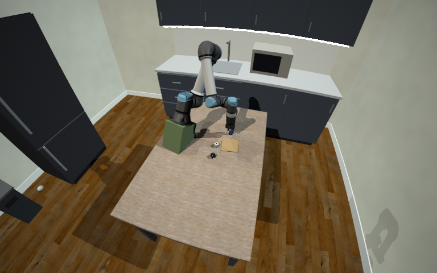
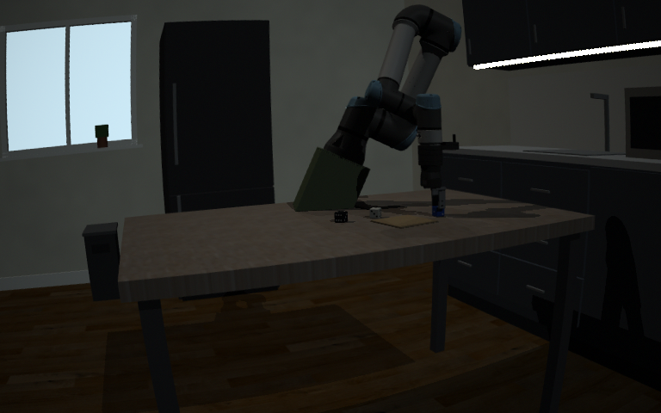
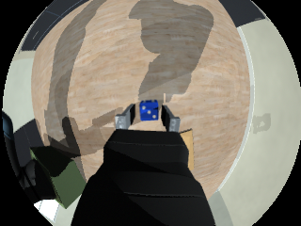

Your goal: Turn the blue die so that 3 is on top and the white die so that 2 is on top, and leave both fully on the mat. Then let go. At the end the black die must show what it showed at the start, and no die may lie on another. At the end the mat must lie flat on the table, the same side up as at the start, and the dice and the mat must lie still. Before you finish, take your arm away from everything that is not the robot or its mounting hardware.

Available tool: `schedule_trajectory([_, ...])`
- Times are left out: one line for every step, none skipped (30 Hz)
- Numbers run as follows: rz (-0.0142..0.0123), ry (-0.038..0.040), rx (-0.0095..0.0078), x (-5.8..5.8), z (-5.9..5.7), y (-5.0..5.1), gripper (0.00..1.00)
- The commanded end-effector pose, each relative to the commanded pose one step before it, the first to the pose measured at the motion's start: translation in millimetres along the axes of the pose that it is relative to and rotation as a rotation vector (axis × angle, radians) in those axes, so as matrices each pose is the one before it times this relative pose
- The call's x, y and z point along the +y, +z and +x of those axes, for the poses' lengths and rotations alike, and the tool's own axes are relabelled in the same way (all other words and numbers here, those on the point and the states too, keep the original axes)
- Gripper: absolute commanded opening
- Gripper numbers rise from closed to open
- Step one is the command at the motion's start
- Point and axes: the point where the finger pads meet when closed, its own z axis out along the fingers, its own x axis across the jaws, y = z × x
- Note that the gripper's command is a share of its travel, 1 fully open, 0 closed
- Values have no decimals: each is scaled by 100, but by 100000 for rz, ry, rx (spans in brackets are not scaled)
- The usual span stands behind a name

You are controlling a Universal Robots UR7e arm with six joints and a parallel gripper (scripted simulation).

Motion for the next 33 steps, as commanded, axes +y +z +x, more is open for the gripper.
schedule_trajectory([56,-62,188,-69,15,1127,87])
schedule_trajectory([0,0,0,0,1,210,87])
schedule_trajectory([0,0,0,0,-1,199,87])
schedule_trajectory([0,0,0,0,1,184,87])
schedule_trajectory([0,0,0,0,0,166,87])
schedule_trajectory([0,0,0,0,-1,146,87])
schedule_trajectory([0,0,0,0,1,124,87])
schedule_trajectory([0,0,0,0,0,102,87])
schedule_trajectory([0,0,0,0,0,79,87])
schedule_trajectory([0,0,0,0,0,58,87])
schedule_trajectory([0,0,0,0,0,38,87])
schedule_trajectory([0,0,0,0,0,21,87])
schedule_trajectory([0,0,0,0,0,0,87])
schedule_trajectory([0,0,0,0,0,0,87])
schedule_trajectory([0,0,0,0,0,8,87])
schedule_trajectory([0,0,0,0,0,1,87])
schedule_trajectory([0,0,0,0,0,0,87])
schedule_trajectory([0,0,0,0,0,0,87])
schedule_trajectory([0,0,0,0,0,0,87])
schedule_trajectory([0,0,0,0,0,0,87])
schedule_trajectory([0,0,0,0,0,0,87])
schedule_trajectory([0,0,0,0,0,0,87])
schedule_trajectory([0,0,0,0,0,0,87])
schedule_trajectory([0,0,0,0,0,0,87])
schedule_trajectory([0,0,0,0,0,0,87])
schedule_trajectory([0,0,0,0,0,0,87])
schedule_trajectory([0,0,0,0,0,0,87])
schedule_trajectory([0,0,0,0,0,0,87])
schedule_trajectory([0,0,0,0,0,0,87])
schedule_trajectory([0,0,0,0,0,0,87])
schedule_trajectory([0,0,0,0,0,0,87])
schedule_trajectory([0,0,0,0,0,0,87])
schedule_trajectory([0,0,0,0,0,0,87])
